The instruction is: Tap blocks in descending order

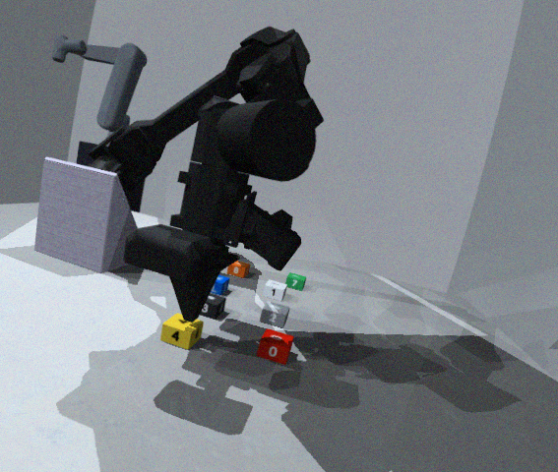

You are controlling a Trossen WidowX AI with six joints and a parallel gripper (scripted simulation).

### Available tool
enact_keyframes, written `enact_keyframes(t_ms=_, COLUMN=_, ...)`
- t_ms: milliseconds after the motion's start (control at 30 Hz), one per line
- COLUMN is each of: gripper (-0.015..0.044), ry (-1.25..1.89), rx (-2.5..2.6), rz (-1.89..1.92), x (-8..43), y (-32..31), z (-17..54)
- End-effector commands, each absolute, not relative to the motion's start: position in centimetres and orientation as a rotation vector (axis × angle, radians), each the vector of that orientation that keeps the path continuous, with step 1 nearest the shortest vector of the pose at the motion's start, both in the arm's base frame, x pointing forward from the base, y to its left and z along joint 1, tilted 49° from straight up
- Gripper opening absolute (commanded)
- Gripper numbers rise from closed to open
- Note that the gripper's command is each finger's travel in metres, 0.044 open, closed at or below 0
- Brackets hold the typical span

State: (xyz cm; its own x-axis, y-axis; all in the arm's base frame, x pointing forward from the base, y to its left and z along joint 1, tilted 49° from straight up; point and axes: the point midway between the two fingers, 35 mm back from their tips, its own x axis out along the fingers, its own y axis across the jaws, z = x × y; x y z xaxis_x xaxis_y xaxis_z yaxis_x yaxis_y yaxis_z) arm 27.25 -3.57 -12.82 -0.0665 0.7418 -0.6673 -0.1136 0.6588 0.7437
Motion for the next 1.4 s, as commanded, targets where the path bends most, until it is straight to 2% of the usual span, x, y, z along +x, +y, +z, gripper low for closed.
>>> enact_keyframes(t_ms=0, gripper=0.0020, ry=1.483, rx=0.560, rz=0.763, x=27.1, y=-3.0, z=-13.2)
enact_keyframes(t_ms=300, gripper=0.0020, ry=1.482, rx=0.560, rz=0.763, x=27.1, y=-2.6, z=-13.6)
enact_keyframes(t_ms=567, gripper=0.0020, ry=1.483, rx=0.559, rz=0.761, x=27.3, y=-5.1, z=-11.4)
enact_keyframes(t_ms=800, gripper=0.0020, ry=1.485, rx=0.557, rz=0.758, x=27.8, y=-11.0, z=-6.2)
enact_keyframes(t_ms=967, gripper=0.0020, ry=1.486, rx=0.557, rz=0.758, x=27.7, y=-10.5, z=-5.6)
enact_keyframes(t_ms=1200, gripper=0.0020, ry=1.487, rx=0.562, rz=0.762, x=25.2, y=-5.8, z=-0.2)
enact_keyframes(t_ms=1367, gripper=0.0020, ry=1.489, rx=0.564, rz=0.762, x=25.2, y=-4.8, z=-0.9)
